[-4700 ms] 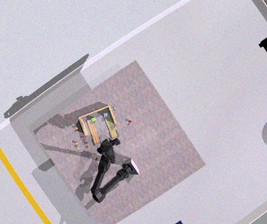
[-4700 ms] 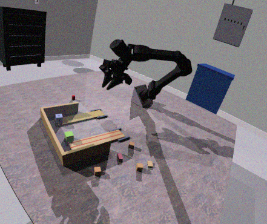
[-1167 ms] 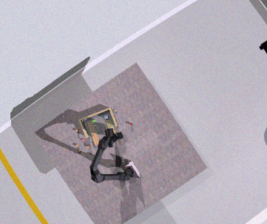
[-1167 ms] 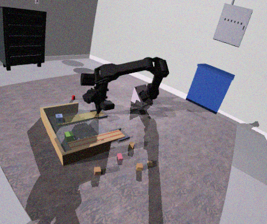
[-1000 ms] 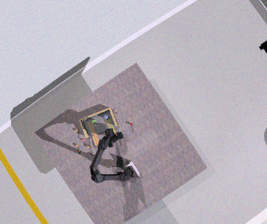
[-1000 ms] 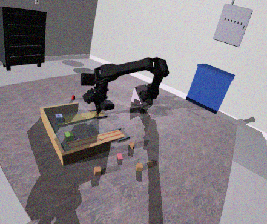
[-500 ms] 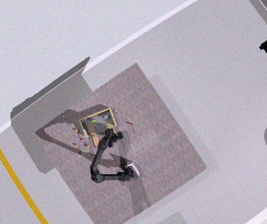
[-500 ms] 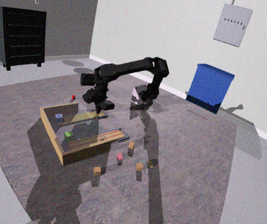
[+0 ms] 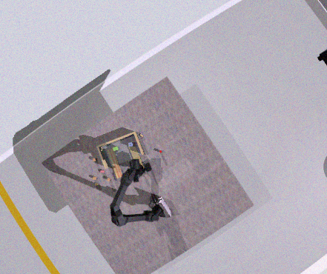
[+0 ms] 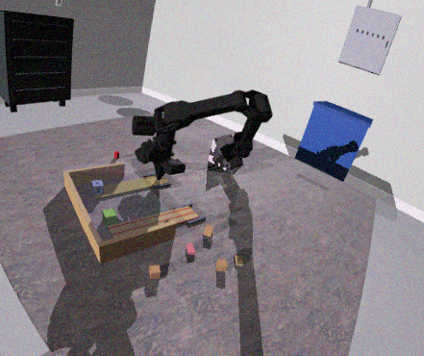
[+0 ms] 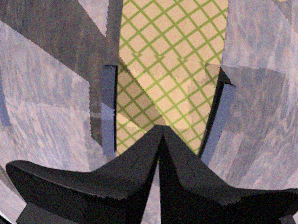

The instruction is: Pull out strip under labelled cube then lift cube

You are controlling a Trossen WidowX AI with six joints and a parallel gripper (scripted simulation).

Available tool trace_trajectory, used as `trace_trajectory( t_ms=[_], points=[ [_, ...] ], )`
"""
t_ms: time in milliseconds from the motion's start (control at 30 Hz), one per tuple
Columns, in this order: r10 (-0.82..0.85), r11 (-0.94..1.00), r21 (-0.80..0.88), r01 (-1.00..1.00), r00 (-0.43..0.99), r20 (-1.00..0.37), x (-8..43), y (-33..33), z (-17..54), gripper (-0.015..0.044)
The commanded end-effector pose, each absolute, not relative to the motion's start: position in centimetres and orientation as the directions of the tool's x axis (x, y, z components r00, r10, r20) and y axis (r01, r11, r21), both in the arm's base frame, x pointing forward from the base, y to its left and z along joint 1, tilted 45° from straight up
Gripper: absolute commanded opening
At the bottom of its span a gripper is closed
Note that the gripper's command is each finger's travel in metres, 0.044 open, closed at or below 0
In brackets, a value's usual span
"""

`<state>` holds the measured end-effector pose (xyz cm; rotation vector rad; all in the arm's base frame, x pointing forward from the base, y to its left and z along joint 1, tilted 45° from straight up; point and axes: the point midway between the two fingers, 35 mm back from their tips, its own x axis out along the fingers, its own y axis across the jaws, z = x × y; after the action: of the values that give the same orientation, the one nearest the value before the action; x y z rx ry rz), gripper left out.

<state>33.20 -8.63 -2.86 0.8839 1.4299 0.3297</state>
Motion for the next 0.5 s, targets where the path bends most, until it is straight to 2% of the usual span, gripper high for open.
trace_trajectory(
  t_ms=[0, 467],
  points=[
    [0.688, 0.651, 0.696, 0.303, 0.15, -0.71, 32.2, -8.0, -3.0, 0.0],
    [0.689, 0.651, 0.696, 0.304, 0.15, -0.709, 30.2, -7.3, -2.9, 0.0]
  ],
)
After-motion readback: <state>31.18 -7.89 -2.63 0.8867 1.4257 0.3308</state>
